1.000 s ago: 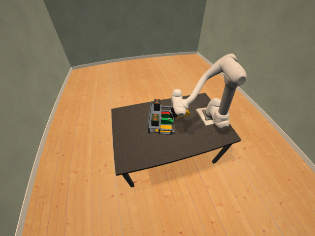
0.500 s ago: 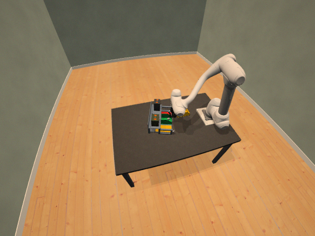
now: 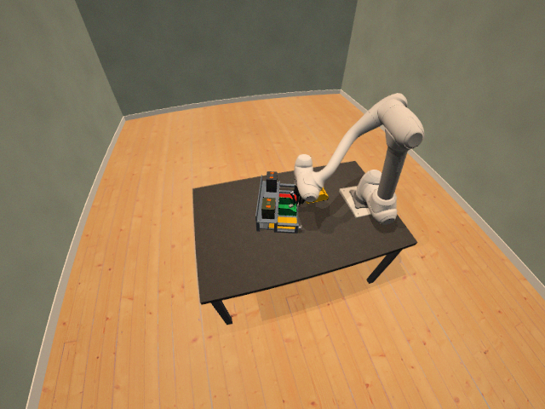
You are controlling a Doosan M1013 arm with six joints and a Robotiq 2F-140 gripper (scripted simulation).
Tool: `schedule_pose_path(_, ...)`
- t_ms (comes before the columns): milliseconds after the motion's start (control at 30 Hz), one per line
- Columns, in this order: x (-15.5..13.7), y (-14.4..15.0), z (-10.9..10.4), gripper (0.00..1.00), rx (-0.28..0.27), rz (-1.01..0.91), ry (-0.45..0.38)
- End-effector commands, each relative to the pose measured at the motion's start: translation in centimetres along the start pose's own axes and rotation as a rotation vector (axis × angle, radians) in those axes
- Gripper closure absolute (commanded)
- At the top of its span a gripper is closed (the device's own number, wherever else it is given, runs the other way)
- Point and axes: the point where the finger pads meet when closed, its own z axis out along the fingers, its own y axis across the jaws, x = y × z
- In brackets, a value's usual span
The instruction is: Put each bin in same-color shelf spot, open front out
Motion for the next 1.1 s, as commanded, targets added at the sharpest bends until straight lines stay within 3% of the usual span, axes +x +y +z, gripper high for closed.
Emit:
schedule_pose_path(0, 0.00, -0.07, -0.01, 0.90, 0.000, 0.000, 0.000)
schedule_pose_path(1067, 0.00, -0.38, -0.01, 0.90, 0.000, 0.000, 0.000)
